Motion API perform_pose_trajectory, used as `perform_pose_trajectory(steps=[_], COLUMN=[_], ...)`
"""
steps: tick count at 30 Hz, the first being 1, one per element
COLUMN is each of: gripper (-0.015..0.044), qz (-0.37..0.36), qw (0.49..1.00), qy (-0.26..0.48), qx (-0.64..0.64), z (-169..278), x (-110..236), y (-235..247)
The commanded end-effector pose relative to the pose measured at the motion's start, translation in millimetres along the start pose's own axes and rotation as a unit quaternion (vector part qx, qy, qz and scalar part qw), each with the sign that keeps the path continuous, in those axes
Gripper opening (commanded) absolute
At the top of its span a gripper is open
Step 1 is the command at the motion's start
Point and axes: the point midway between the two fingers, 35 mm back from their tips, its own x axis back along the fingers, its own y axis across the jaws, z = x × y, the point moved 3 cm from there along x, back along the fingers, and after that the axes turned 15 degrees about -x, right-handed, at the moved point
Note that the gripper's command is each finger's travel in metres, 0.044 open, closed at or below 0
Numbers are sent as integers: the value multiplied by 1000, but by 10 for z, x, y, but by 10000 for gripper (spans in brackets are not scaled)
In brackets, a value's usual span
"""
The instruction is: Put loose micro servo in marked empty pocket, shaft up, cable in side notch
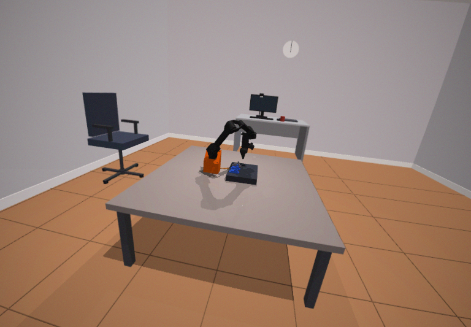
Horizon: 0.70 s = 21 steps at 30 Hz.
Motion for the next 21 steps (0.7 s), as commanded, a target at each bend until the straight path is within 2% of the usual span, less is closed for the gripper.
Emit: perform_pose_trajectory(steps=[1, 6, 12, 21], gripper=[440, 440, 440, 440], qz=[1, 0, -5, -5], qw=[1000, 1000, 1000, 1000], qy=[-3, -3, -2, -2], qx=[1, 0, -9, -9], z=[-354, -407, -308, -308], x=[205, 265, 706, 706], y=[55, 56, 11, 11])
